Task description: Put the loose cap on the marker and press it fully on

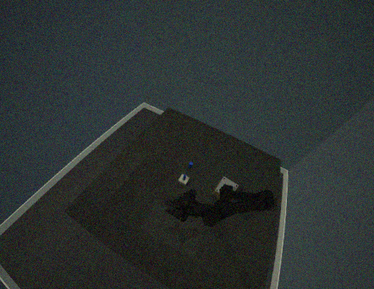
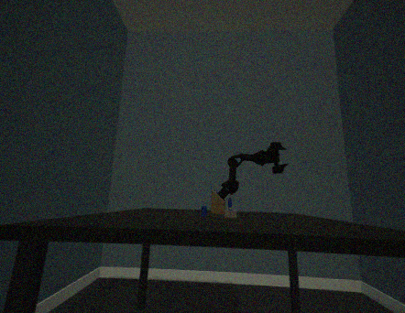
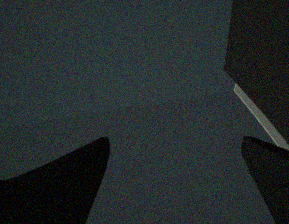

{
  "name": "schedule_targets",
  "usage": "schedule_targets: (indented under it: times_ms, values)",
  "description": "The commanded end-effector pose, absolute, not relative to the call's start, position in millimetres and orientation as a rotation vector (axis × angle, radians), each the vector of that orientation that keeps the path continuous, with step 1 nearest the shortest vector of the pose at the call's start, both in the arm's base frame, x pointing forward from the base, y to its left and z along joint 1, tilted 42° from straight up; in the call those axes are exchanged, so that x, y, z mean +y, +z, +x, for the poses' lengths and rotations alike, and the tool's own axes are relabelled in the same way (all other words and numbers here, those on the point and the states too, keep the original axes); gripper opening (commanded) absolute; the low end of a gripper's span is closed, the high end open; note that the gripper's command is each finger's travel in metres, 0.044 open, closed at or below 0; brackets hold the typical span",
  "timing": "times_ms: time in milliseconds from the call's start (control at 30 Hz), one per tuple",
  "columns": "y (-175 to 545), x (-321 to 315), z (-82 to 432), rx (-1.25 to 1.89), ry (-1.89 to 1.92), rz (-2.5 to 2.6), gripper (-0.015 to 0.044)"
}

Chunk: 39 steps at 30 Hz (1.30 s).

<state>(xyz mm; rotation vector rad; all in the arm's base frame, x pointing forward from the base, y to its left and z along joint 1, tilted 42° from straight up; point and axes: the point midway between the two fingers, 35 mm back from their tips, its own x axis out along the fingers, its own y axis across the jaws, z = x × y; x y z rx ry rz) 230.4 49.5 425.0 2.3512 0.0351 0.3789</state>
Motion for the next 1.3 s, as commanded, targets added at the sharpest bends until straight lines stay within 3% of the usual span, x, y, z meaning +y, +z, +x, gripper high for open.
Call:
schedule_targets:
  times_ms: [0, 167, 667, 1267]
  values:
    - [423, 50, 233, 0.035, 0.365, 2.332, 0.0374]
    - [375, 40, 292, 0.102, 0.05, 1.852, 0.025]
    - [257, -21, 362, 0.499, -0.277, 1.056, 0.025]
    - [128, -98, 364, 1.057, -0.125, 0.499, 0.025]
